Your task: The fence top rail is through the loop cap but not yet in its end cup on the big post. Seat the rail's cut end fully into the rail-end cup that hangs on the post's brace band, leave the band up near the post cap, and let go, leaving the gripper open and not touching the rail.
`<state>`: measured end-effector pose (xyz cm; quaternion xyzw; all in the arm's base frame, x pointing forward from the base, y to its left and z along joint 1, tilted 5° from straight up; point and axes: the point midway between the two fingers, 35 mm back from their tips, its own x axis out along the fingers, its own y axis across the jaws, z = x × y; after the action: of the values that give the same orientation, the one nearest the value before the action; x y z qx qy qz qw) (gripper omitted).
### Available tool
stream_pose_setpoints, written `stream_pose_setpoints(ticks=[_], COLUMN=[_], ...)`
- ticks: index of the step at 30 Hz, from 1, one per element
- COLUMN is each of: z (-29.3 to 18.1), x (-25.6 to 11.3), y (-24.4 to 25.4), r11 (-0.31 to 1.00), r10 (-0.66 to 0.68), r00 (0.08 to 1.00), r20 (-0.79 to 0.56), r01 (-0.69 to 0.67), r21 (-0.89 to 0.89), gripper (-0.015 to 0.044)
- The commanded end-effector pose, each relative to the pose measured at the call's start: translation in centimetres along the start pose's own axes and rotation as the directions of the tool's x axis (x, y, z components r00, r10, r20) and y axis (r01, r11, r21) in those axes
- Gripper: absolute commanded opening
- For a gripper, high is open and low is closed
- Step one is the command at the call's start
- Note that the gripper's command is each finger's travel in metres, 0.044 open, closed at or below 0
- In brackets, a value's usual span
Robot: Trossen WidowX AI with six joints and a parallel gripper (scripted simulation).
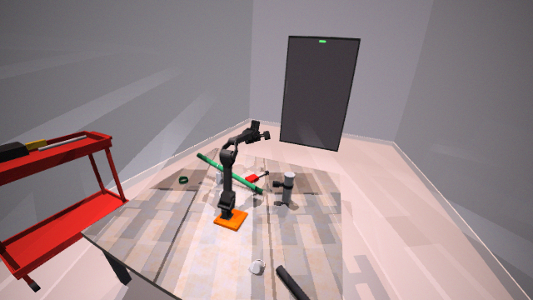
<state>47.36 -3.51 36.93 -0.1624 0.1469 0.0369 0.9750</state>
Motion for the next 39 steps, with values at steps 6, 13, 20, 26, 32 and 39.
stream_pose_setpoints(ticks=[6, 13, 20, 26, 32, 39], z=[-8.9, -14.6, -14.8, -16.2, -18.2, -20.7], x=[-10.0, -18.0, -18.2, -18.0, -18.3, -19.2], y=[0.6, 2.9, 2.9, 0.9, -2.0, -5.6], r11=[0.963, 0.895, 0.898, 0.979, 0.938, 0.701], r10=[0.050, 0.117, 0.120, 0.154, 0.211, 0.272], r00=[0.924, 0.793, 0.788, 0.757, 0.726, 0.717], r20=[-0.379, -0.597, -0.604, -0.634, -0.654, -0.642], r01=[0.056, 0.176, 0.173, -0.028, -0.340, -0.605], r21=[0.264, 0.410, 0.405, 0.204, -0.074, -0.378], gripper=[0.0440, 0.0440, 0.0440, 0.0440, 0.0440, 0.0440])
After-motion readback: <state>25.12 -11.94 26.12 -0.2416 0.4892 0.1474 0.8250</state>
